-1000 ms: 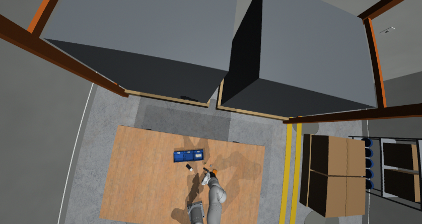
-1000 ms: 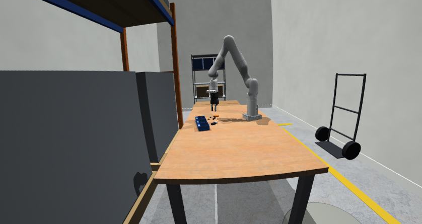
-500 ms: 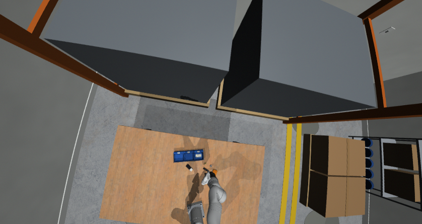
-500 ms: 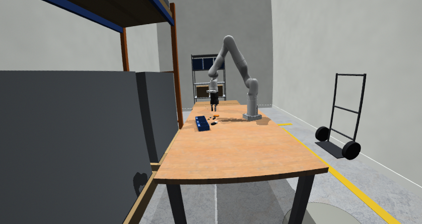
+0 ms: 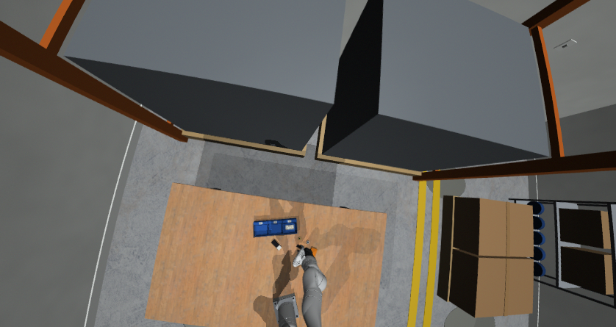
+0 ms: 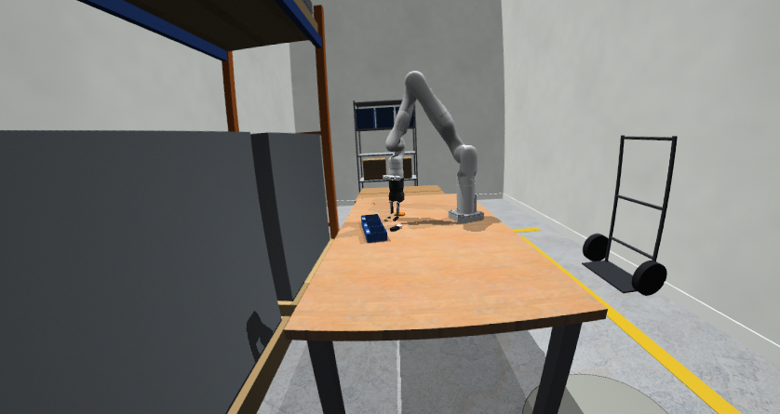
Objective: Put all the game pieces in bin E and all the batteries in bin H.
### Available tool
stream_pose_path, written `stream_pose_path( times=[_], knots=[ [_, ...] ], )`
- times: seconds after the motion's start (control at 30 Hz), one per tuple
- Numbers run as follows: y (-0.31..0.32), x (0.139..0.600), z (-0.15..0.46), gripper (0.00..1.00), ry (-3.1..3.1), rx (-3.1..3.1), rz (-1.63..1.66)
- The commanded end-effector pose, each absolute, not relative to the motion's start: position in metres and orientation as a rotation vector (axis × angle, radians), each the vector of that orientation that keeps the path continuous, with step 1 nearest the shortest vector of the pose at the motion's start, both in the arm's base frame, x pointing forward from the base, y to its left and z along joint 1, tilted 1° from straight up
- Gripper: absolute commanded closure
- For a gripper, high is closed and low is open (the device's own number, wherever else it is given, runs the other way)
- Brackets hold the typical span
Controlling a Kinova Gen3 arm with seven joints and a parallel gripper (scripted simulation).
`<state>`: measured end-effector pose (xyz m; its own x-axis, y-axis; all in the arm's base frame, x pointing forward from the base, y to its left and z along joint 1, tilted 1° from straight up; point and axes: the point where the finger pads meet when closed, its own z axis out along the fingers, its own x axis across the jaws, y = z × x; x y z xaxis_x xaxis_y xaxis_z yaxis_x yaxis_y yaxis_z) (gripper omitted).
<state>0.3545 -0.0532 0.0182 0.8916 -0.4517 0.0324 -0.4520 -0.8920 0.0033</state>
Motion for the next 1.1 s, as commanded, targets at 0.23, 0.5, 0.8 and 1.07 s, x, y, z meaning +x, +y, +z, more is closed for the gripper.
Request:
stream_pose_path(
  times=[0.23,0.5,0.8,1.07],
  knots=[
    [-0.061,0.347,-0.001,0.40,-0.752,3.034,0.017],
    [-0.059,0.350,-0.001,0.40,-0.752,3.034,0.017],
    [-0.057,0.351,-0.005,0.40,-0.752,3.034,0.017],
    [-0.058,0.350,-0.013,0.40,-0.752,3.034,0.017]
  ],
)
